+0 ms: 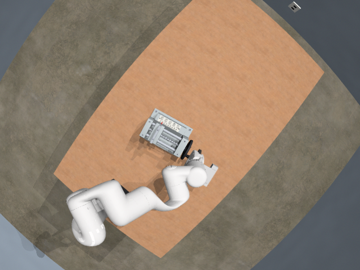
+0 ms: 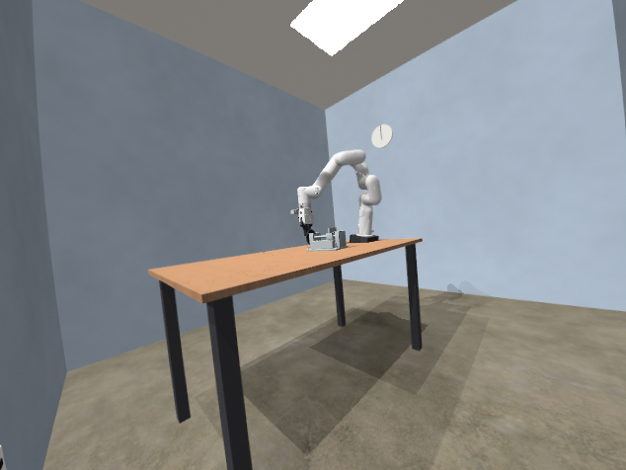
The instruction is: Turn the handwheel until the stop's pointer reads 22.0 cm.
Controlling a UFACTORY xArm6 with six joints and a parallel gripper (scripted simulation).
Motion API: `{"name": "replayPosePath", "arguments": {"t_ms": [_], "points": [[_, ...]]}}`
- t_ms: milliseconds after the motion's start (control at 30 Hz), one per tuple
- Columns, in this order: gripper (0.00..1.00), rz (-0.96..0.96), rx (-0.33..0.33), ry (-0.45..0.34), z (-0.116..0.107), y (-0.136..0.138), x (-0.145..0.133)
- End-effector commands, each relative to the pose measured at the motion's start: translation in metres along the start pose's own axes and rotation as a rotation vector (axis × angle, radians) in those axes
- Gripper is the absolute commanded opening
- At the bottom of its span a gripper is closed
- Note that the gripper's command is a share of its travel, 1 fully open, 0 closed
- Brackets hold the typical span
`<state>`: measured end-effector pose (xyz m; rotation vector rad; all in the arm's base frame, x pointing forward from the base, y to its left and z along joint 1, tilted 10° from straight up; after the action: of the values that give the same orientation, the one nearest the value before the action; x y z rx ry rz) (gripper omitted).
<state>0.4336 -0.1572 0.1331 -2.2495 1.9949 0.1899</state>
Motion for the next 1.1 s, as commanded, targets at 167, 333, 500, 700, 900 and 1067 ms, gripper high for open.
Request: {"name": "replayPosePath", "arguments": {"t_ms": [167, 333, 500, 700, 900, 1067], "points": [[0.06, -0.001, 0.005, 0.003, 0.011, 0.013, 0.002], [0.06, -0.001, 0.005, 0.003, 0.024, 0.017, 0.002], [0.06, -0.001, 0.005, 0.003, 0.039, 0.016, 0.002], [0.06, -0.001, 0.005, 0.003, 0.048, 0.012, 0.002], [0.06, -0.001, 0.005, 0.003, 0.059, 0.001, 0.001], [0.06, -0.001, 0.005, 0.003, 0.064, -0.010, 0.000]]}}
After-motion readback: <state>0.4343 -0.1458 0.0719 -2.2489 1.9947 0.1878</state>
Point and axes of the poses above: the point where the finger pads meet when closed, its own z axis out along the fingers, its own y axis across the jaws, x = y × z, the point moved 10 cm from there along -z, back along the fingers, and after that the axes turned 6 degrees about z, right-handed, at the moved point
